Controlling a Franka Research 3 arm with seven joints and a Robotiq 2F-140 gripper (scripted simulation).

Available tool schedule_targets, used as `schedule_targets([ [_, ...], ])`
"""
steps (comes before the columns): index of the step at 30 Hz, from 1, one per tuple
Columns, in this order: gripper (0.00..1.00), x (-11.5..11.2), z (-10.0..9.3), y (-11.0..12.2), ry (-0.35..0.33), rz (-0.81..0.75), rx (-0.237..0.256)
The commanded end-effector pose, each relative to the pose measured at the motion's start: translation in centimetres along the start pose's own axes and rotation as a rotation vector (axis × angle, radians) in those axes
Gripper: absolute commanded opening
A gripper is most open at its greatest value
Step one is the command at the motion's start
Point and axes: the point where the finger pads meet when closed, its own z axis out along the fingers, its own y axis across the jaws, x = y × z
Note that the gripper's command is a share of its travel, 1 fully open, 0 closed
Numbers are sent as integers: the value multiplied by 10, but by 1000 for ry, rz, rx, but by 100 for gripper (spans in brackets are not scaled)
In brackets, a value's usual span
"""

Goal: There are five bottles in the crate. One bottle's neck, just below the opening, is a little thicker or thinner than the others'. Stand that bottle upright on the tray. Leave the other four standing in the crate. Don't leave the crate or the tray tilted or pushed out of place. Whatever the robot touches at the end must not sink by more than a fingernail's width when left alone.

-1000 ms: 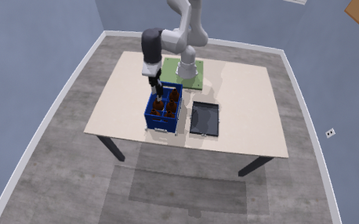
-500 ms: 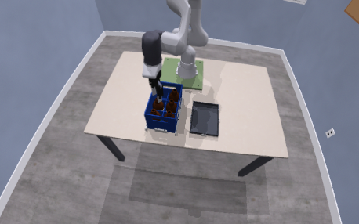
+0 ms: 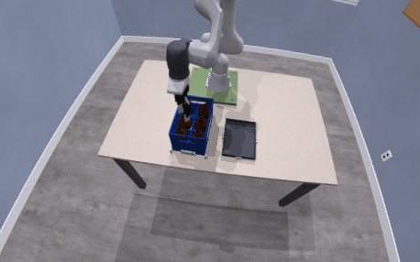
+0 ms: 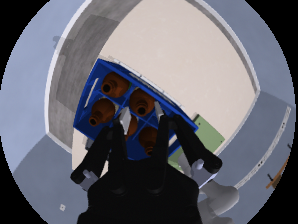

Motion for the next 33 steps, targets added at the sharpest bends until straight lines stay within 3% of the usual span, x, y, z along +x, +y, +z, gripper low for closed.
schedule_targets([
  [1, 44, 3, 4, -1, 6, -3, 6],
  [33, 44, 3, 13, -1, 6, -3, 6],
])
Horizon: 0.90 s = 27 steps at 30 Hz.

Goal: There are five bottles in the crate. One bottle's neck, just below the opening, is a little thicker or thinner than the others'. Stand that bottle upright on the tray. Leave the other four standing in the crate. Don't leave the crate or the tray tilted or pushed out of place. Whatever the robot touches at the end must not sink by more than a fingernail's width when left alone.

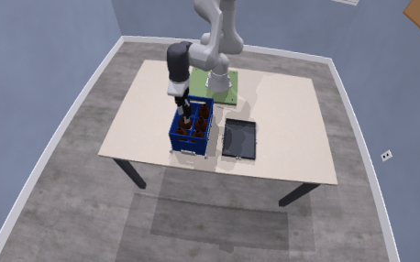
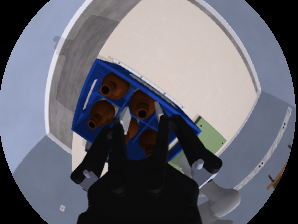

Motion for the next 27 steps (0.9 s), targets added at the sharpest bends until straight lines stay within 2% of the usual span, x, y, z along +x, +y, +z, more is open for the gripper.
schedule_targets([
  [1, 44, 1, 1, 0, 0, -4, 2],
  [24, 44, 1, 1, 0, 0, -4, 2],
  [25, 10, 1, 1, 0, 0, -4, 2],
  [27, 10, 1, 1, 0, 0, -4, 2],
])
